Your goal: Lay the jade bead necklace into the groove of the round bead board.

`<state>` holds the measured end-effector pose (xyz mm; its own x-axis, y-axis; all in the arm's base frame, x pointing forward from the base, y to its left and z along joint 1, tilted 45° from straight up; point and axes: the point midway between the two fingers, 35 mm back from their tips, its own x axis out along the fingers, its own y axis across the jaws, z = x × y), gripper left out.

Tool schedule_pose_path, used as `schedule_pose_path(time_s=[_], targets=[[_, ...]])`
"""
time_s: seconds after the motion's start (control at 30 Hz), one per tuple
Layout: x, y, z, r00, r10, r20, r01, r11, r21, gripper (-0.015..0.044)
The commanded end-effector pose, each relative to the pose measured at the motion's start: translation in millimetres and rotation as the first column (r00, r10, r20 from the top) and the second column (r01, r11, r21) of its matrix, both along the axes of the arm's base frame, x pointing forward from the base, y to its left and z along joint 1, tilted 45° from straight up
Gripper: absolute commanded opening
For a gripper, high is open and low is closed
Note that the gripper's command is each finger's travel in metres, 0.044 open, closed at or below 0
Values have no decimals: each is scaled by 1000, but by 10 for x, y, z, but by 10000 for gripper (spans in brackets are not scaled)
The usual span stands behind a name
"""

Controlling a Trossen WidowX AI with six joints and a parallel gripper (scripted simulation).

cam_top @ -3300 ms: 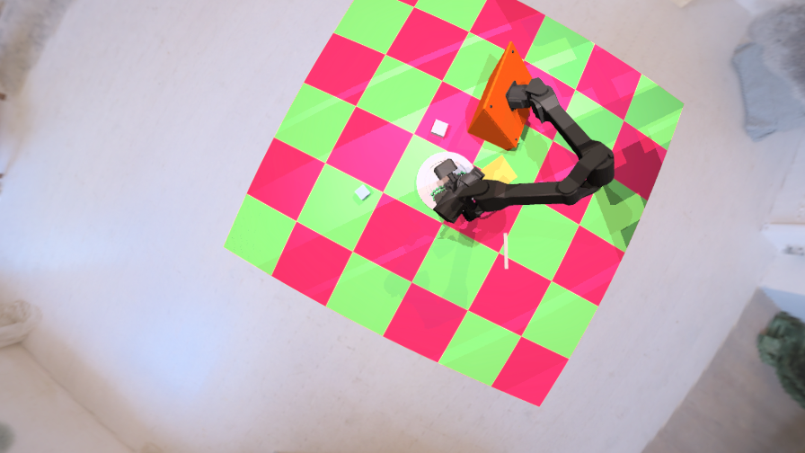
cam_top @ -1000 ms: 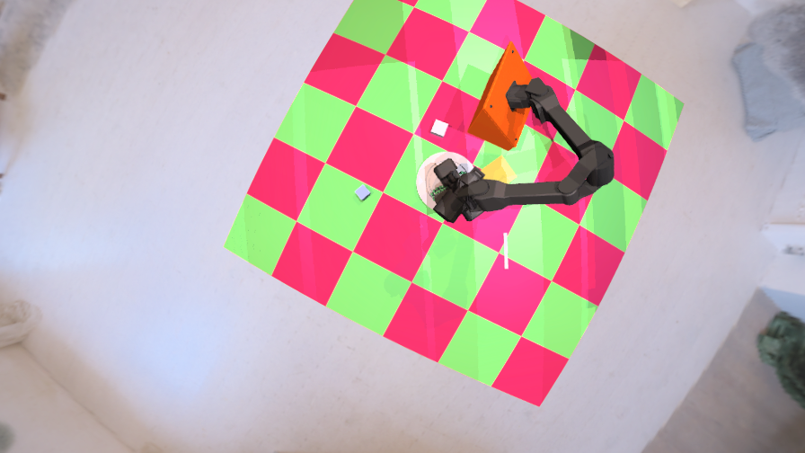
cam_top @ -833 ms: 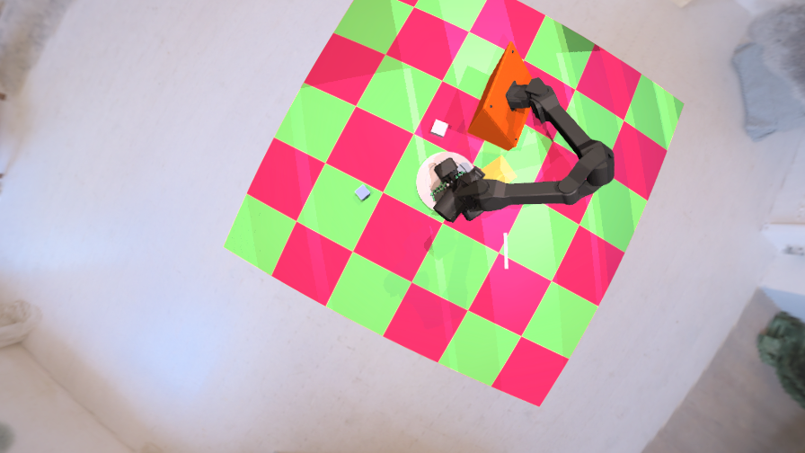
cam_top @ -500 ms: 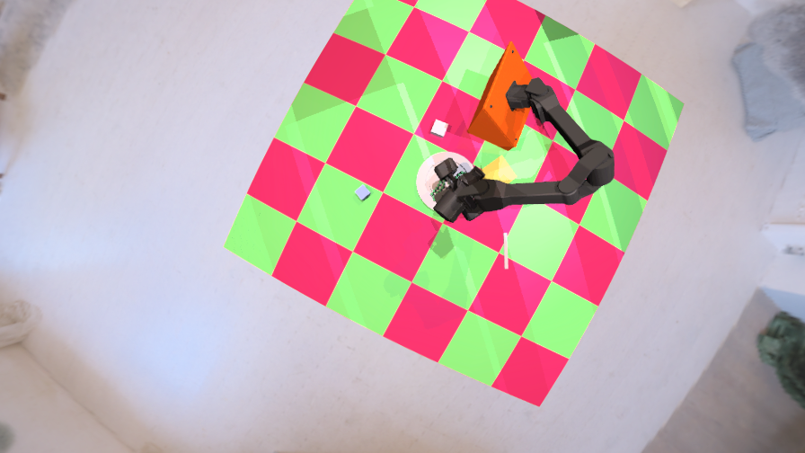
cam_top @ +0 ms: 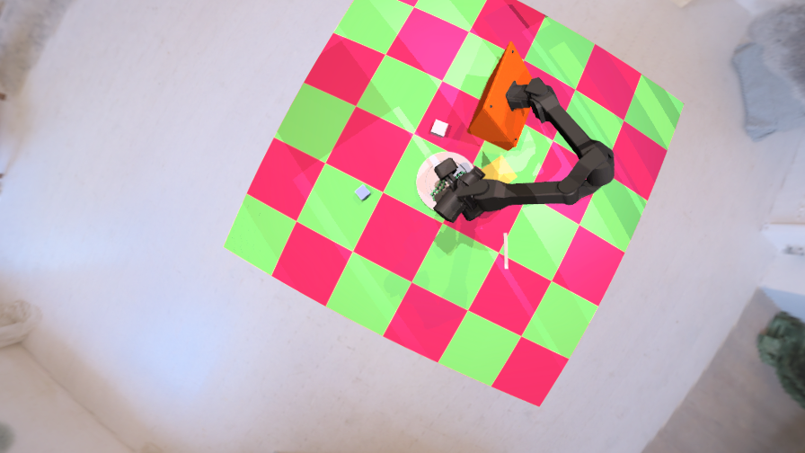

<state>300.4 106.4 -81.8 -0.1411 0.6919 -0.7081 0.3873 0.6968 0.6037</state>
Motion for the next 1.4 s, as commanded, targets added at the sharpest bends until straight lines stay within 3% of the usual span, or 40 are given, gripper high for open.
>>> schedule_pose_path(time_s=[0.0, 0.3, 0.33, 0.4, 0.5, 0.67, 0.87, 1.37], targets=[[3, 1, -3, 1000, -1, 1, 1, 1000, 0, 440], [3, 1, -3, 1000, -1, 1, 1, 1000, 0, 440], [1, -3, -3, 1000, 10, 11, -10, 1000, 2, 414], [-13, -32, 0, 991, 93, 94, -95, 995, 13, 380], [-46, -96, 6, 921, 272, 281, -287, 958, 14, 380], [-106, -200, 18, 662, 504, 555, -570, 819, -65, 380], [-183, -319, 34, 198, 619, 760, -778, 570, -262, 380], [-282, -451, 59, -442, 478, 759, -772, 229, -593, 380]])
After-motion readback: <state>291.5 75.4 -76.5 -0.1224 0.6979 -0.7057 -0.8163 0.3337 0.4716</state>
